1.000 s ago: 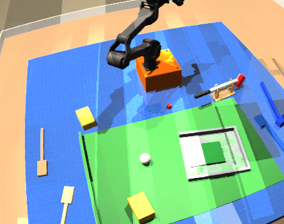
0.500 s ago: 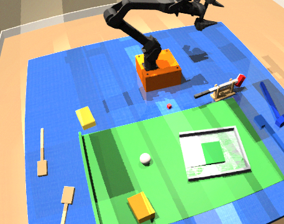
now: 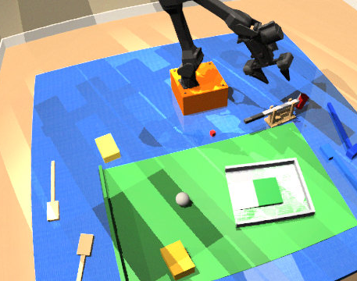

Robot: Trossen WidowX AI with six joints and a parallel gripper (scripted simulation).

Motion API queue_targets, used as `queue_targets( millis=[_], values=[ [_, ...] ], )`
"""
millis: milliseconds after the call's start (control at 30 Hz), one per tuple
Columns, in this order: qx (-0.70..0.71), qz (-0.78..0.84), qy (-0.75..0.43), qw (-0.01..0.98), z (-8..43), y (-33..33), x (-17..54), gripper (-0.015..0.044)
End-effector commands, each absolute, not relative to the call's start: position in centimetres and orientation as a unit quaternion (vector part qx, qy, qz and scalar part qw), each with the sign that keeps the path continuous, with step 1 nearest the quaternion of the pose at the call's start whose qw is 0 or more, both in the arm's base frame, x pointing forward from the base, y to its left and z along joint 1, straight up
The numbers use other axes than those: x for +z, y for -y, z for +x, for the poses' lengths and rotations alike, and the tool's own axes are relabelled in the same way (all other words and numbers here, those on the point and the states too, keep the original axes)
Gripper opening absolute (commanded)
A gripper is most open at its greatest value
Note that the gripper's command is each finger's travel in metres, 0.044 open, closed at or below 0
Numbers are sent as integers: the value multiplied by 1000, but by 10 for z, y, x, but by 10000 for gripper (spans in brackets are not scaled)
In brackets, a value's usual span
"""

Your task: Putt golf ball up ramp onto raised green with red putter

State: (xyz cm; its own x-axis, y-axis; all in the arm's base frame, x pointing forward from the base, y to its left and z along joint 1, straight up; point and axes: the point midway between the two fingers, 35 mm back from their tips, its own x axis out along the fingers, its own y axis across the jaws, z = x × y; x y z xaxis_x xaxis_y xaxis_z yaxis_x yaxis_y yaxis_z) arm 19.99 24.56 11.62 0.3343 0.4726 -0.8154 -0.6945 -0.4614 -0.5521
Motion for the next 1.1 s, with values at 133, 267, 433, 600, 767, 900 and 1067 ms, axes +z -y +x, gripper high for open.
queue_targets(
  millis=[133, 267, 433, 600, 767, 900, 1067],
  values=[
    [583, -499, -350, 537, 236, -168, 55, 440],
    [579, -455, -404, 543, 240, -148, 45, 440],
    [579, -455, -404, 543, 240, -148, 45, 440],
    [579, -455, -404, 543, 242, -147, 26, 440],
    [579, -455, -404, 543, 242, -146, 22, 440],
    [579, -455, -404, 543, 243, -146, 10, 440],
    [579, -455, -404, 543, 243, -146, -2, 440]
  ],
)
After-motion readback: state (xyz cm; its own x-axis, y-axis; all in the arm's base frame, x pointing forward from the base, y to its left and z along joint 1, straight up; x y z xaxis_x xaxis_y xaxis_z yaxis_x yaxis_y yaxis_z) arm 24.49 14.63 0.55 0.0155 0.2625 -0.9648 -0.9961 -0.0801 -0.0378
